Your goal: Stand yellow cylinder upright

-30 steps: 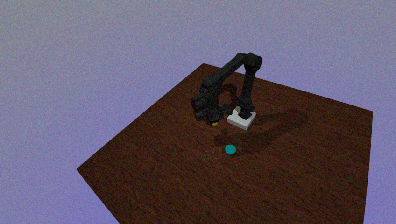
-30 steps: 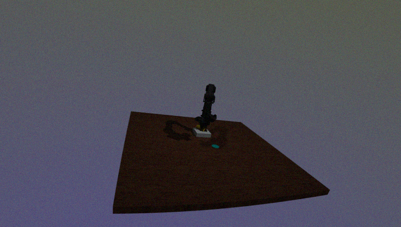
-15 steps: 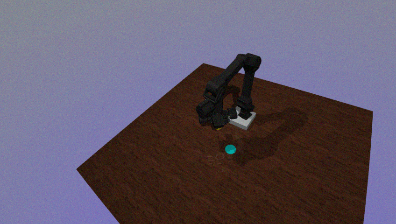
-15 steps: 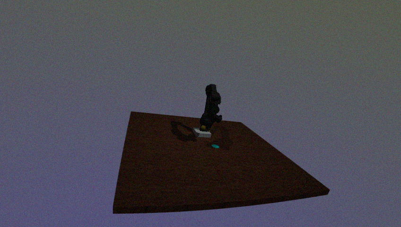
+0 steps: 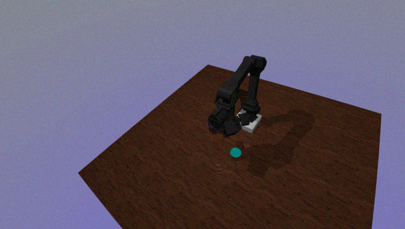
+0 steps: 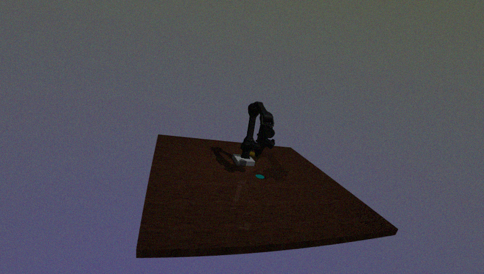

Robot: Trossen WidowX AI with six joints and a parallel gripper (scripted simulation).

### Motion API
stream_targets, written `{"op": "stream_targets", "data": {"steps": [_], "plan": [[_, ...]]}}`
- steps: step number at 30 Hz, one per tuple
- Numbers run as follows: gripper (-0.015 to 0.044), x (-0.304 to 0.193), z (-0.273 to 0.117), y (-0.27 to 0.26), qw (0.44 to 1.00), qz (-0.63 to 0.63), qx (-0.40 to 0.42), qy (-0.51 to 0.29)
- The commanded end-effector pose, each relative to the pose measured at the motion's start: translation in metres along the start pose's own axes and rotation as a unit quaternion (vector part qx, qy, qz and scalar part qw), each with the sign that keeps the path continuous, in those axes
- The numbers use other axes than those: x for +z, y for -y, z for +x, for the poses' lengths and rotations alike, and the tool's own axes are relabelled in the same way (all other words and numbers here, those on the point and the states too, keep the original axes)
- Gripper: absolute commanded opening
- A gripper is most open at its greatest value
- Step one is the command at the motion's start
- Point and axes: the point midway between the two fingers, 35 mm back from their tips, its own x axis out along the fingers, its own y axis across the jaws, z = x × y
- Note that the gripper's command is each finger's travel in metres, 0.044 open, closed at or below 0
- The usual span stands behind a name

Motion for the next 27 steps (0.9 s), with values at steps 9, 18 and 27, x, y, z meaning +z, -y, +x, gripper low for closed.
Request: {"op": "stream_targets", "data": {"steps": [9,18,27], "plan": [[0.0105,0.026,-0.005,-0.021,1.0,-0.012,0.002,0.003],[0.0105,0.036,-0.006,-0.03,1.0,-0.014,0.005,0.009],[0.0105,0.038,0.0,-0.029,0.999,-0.001,0.018,0.04]]}}
